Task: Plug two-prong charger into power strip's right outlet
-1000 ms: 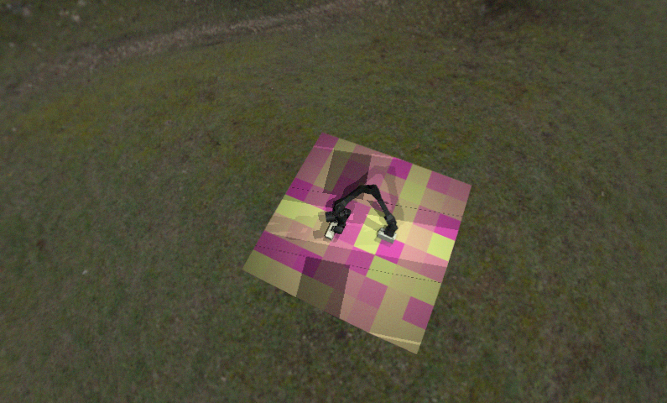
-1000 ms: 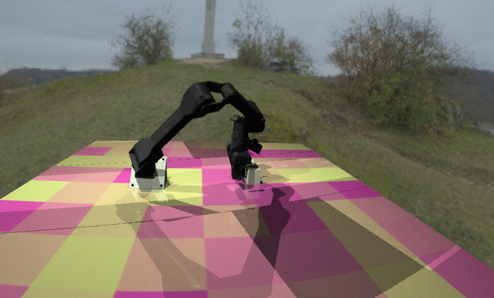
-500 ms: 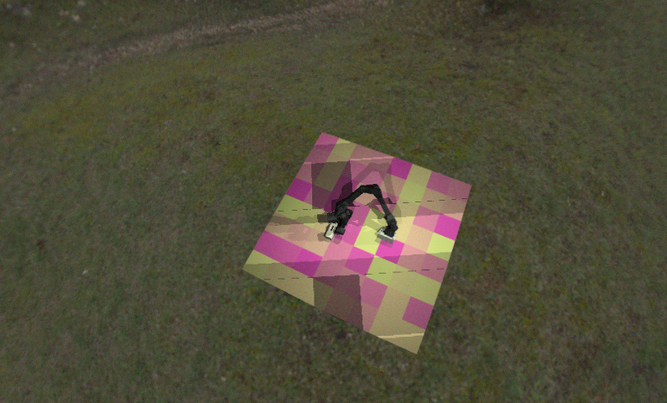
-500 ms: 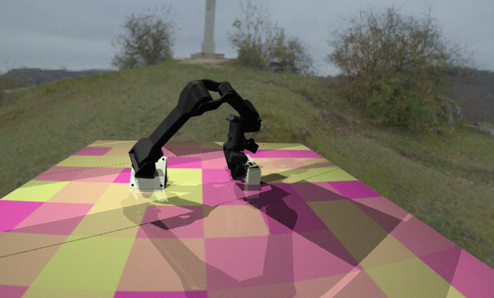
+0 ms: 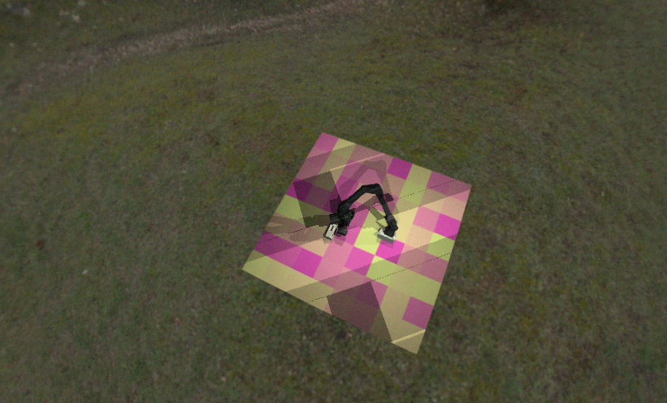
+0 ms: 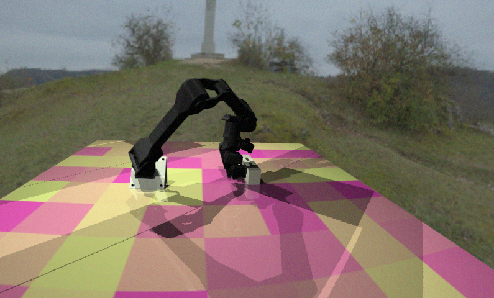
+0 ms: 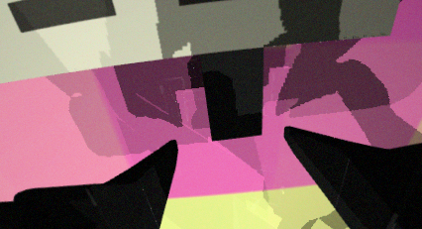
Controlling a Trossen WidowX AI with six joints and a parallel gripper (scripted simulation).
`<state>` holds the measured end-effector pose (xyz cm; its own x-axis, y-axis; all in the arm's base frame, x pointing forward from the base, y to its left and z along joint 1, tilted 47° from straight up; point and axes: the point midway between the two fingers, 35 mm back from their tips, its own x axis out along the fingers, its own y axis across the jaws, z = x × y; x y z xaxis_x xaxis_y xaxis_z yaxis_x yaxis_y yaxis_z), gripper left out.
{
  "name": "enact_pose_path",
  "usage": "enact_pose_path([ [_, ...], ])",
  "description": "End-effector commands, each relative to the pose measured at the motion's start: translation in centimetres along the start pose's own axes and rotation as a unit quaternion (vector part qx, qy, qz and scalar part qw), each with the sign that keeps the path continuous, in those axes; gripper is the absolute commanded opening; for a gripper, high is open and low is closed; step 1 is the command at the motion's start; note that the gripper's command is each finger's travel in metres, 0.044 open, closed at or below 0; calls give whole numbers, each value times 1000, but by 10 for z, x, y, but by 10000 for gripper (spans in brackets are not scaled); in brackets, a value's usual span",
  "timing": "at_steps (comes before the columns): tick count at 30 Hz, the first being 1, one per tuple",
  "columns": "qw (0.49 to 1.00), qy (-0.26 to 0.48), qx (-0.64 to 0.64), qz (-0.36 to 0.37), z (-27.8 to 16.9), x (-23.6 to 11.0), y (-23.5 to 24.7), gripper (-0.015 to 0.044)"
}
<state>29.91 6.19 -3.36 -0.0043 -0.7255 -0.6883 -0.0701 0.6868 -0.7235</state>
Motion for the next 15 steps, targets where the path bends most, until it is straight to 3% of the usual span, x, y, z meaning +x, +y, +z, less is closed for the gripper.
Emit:
enact_pose_path([
  [1,1000,2,1,1,-6,1,1,440],
  [15,1000,2,0,1,-21,2,0,440],
])
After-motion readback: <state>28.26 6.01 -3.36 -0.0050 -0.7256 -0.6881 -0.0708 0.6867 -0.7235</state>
